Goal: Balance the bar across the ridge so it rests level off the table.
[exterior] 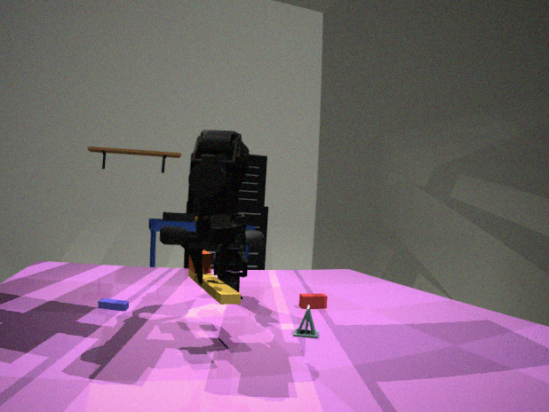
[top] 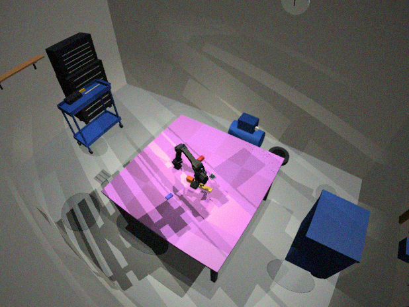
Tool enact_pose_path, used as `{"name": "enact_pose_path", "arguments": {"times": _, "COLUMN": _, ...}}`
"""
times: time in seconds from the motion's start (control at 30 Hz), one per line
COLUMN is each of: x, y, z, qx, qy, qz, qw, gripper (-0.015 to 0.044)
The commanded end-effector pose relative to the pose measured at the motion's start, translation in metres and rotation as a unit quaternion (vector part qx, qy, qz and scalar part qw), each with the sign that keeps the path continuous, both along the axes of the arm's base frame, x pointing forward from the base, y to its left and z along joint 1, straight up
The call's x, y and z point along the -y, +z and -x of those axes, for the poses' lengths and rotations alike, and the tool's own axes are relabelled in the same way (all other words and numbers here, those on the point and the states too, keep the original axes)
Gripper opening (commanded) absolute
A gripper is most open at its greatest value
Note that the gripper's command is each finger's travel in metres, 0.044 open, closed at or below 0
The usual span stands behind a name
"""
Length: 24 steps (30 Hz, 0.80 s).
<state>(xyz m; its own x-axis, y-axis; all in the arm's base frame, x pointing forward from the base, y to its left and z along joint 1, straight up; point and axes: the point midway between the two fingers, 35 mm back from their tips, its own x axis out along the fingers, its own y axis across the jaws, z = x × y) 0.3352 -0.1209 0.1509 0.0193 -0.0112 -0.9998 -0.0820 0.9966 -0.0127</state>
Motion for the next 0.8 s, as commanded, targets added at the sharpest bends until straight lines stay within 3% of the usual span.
{"name": "enact_pose_path", "arguments": {"times": 0.0, "x": -0.002, "y": 0.009, "z": 0.001, "qx": 0.006, "qy": 0.004, "qz": 0.0, "qw": 1.0, "gripper": 0.0}}
{"name": "enact_pose_path", "arguments": {"times": 0.77, "x": -0.079, "y": 0.011, "z": -0.03, "qx": 0.005, "qy": 0.202, "qz": 0.002, "qw": 0.979, "gripper": 0.0}}
